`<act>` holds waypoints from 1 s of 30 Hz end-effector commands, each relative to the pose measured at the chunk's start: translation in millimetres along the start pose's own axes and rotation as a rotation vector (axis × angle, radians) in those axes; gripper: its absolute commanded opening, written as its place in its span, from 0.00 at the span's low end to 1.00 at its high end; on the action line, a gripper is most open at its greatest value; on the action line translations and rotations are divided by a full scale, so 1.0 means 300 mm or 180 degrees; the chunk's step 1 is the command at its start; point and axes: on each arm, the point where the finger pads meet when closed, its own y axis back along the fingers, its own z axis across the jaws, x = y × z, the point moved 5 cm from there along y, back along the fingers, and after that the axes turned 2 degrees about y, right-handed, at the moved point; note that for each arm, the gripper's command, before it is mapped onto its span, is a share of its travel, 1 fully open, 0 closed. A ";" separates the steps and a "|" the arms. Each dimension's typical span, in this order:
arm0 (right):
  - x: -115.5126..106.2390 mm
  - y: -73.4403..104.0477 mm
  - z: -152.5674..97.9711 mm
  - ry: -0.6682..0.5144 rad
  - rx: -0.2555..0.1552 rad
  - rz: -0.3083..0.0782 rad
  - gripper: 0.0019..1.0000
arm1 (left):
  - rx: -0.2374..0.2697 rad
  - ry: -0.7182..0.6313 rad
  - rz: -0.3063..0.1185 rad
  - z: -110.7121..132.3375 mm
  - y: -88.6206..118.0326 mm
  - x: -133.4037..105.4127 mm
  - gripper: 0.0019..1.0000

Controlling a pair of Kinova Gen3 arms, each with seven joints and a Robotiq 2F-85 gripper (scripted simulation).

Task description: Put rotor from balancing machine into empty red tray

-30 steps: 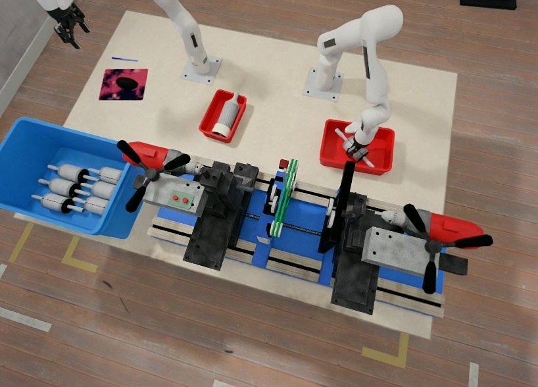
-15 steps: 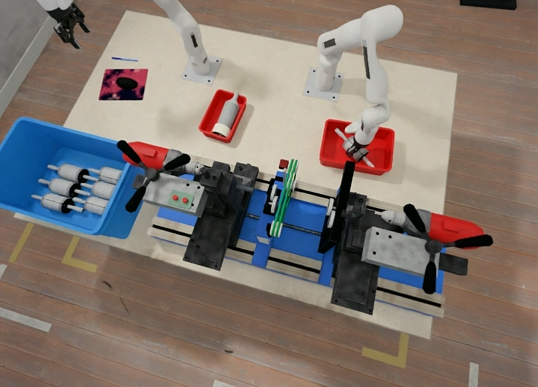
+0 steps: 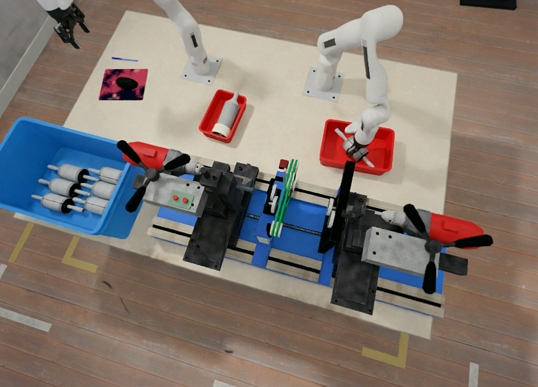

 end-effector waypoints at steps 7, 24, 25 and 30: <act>0.001 0.002 0.000 0.0001 -0.0004 -0.0005 1.00 | 0.0003 0.0000 -0.0008 -0.001 0.003 -0.002 0.10; 0.001 0.002 0.000 0.0001 -0.0004 -0.0005 1.00 | 0.0003 0.0000 -0.0008 -0.001 0.003 -0.002 0.10; 0.001 0.002 0.000 0.0001 -0.0004 -0.0005 1.00 | 0.0003 0.0000 -0.0008 -0.001 0.003 -0.002 0.10; 0.001 0.002 0.000 0.0001 -0.0004 -0.0005 1.00 | 0.0003 0.0000 -0.0008 -0.001 0.003 -0.002 1.00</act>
